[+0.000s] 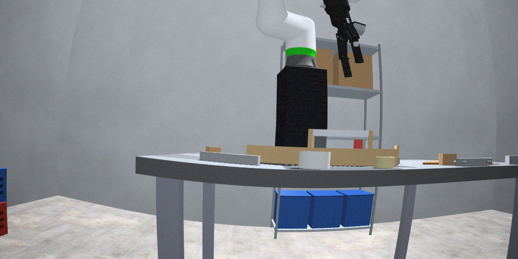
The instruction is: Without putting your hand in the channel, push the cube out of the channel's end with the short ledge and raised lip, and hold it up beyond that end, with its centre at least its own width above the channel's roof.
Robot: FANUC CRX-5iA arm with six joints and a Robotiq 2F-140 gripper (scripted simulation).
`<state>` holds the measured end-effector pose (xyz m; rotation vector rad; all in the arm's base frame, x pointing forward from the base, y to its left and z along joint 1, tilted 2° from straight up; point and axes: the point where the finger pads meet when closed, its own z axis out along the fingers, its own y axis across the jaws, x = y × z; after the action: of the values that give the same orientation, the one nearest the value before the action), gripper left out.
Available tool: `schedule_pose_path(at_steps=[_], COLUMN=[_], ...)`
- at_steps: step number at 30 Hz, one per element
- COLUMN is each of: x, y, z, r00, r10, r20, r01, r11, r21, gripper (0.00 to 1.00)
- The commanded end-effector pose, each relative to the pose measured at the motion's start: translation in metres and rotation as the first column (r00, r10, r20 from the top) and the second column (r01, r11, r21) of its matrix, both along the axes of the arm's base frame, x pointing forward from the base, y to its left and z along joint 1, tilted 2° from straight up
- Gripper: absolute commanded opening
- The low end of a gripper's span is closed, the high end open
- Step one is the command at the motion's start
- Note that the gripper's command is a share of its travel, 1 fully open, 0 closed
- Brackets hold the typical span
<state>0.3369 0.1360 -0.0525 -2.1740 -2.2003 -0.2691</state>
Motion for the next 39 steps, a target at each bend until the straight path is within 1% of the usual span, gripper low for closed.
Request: schedule_pose_path(at_steps=[1,17,18,20,21,23,25,26,30,32,34,35,36,37,39], x=[0.001,0.001,0.001,0.006,0.012,0.035,0.071,0.082,0.117,0.134,0.134,0.157,0.164,0.167,0.182], y=[0.0,0.0,0.0,-0.001,-0.003,-0.012,-0.029,-0.037,-0.06,-0.077,-0.077,-0.1,-0.106,-0.117,-0.131], z=[0.0,0.0,0.0,0.001,0.001,0.0,-0.004,-0.006,-0.013,-0.019,-0.019,-0.027,-0.03,-0.033,-0.04], r00=[1.0,1.0,1.0,1.0,1.0,1.0,0.998,0.997,0.996,0.993,0.993,0.99,0.99,0.987,0.987], r10=[0.0,0.0,0.0,-0.004,-0.009,-0.028,-0.056,-0.074,-0.094,-0.115,-0.115,-0.137,-0.137,-0.159,-0.159], r20=[0.001,0.001,0.001,0.001,0.001,0.001,-0.002,-0.004,-0.007,-0.012,-0.012,-0.017,-0.017,-0.023,-0.023], r01=[0.0,0.0,0.0,0.004,0.009,0.028,0.056,0.074,0.094,0.114,0.114,0.135,0.135,0.156,0.156], r11=[1.0,1.0,1.0,1.0,1.0,0.999,0.998,0.996,0.993,0.99,0.99,0.986,0.986,0.982,0.982], r21=[0.0,0.0,0.0,-0.003,-0.006,-0.019,-0.04,-0.052,-0.065,-0.079,-0.079,-0.093,-0.093,-0.107,-0.107], gripper=[1.0,1.0,0.1,0.1,0.1,0.1,0.1,0.1,0.1,0.1,0.1,0.1,0.1,0.1,0.1])
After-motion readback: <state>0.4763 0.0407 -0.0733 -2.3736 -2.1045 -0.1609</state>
